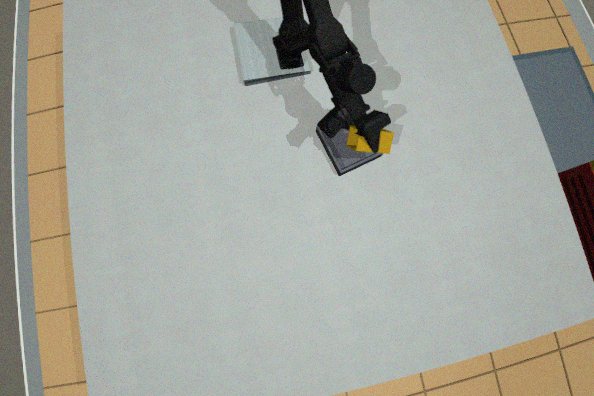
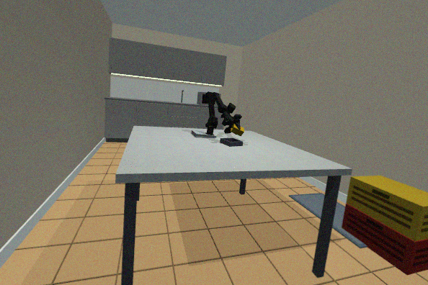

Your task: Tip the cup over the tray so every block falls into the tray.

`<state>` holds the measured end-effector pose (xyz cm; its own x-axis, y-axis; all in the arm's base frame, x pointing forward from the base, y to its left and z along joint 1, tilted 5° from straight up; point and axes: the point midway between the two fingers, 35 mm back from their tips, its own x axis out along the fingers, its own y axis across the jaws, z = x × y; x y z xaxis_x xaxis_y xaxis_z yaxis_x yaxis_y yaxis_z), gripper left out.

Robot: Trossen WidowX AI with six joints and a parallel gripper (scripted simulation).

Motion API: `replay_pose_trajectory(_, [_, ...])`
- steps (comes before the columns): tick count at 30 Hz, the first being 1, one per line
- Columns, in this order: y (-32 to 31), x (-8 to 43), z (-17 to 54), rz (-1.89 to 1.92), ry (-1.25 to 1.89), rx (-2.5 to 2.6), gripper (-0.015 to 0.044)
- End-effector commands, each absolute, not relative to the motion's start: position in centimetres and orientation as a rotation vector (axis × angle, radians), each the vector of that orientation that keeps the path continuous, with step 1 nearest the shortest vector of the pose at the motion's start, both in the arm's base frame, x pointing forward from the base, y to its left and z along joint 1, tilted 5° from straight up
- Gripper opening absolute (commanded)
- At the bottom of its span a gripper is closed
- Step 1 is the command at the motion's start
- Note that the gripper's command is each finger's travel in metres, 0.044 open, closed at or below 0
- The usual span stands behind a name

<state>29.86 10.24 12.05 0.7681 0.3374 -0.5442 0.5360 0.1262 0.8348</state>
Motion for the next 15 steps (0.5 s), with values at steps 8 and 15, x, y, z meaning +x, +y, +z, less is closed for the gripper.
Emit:
replay_pose_trajectory(8, [10.27, 29.99, 11.83, -0.273, 0.745, 1.716, 0.0])
replay_pose_trajectory(15, [10.31, 30.05, 11.75, -0.337, 0.74, 1.86, 0.0])
